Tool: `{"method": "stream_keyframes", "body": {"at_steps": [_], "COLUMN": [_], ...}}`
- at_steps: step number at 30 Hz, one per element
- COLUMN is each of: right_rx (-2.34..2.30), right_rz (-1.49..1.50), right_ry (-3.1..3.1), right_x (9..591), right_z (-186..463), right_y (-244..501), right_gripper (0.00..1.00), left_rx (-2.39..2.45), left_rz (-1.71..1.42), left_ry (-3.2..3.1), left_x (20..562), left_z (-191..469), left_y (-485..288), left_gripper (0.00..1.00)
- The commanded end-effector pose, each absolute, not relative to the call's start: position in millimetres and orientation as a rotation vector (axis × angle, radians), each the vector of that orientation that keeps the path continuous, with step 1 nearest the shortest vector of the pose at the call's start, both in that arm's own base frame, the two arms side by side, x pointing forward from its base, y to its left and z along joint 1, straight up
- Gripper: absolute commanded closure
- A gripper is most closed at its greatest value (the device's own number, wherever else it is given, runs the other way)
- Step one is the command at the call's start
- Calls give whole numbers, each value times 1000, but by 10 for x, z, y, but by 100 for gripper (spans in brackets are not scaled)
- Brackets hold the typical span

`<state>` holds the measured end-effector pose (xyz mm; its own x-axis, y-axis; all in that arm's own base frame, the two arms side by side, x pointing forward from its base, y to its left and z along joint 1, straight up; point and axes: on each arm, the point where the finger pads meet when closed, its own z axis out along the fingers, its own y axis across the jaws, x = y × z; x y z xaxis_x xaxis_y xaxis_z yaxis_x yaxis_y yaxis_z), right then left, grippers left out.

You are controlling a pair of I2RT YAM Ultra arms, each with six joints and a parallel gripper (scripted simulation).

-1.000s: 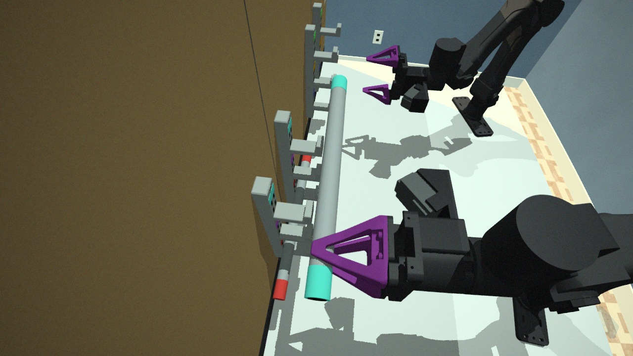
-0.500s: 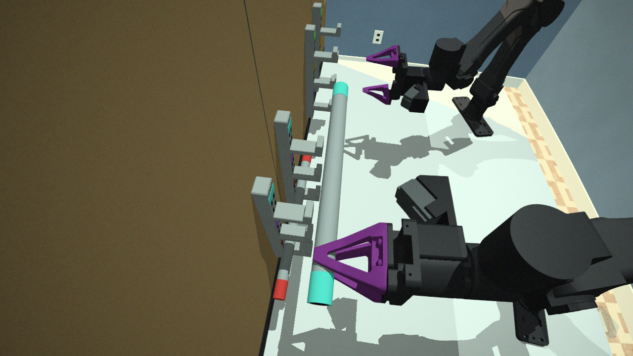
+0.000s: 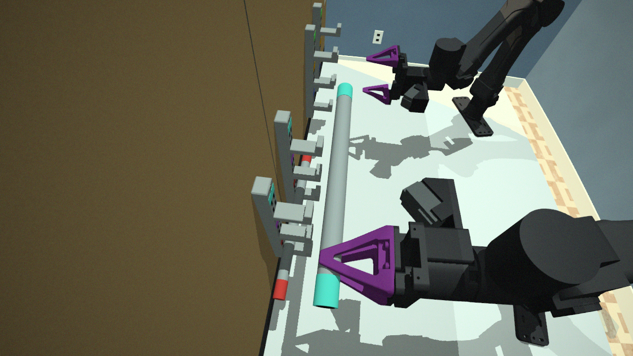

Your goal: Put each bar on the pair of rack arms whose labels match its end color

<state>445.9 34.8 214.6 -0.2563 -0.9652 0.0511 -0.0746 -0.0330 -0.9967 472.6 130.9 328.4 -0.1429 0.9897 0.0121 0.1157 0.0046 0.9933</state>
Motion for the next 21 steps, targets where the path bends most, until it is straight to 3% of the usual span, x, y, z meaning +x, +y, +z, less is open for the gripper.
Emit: {"method": "stream_keyframes", "body": {"at_steps": [1, 21], "right_rx": [-1074, -1074], "right_rz": [-1405, -1405], "right_ry": [1403, 1403], "right_x": [4433, 4433], "right_z": [2380, 2380], "right_y": [304, 304], "right_gripper": [0, 0], "left_rx": [1135, 1135], "left_rz": [1319, 1318], "left_ry": [1314, 1314], "left_x": [4638, 4668], "left_z": [3714, 3730], "left_y": [1309, 1297], "left_gripper": [100, 100]}}
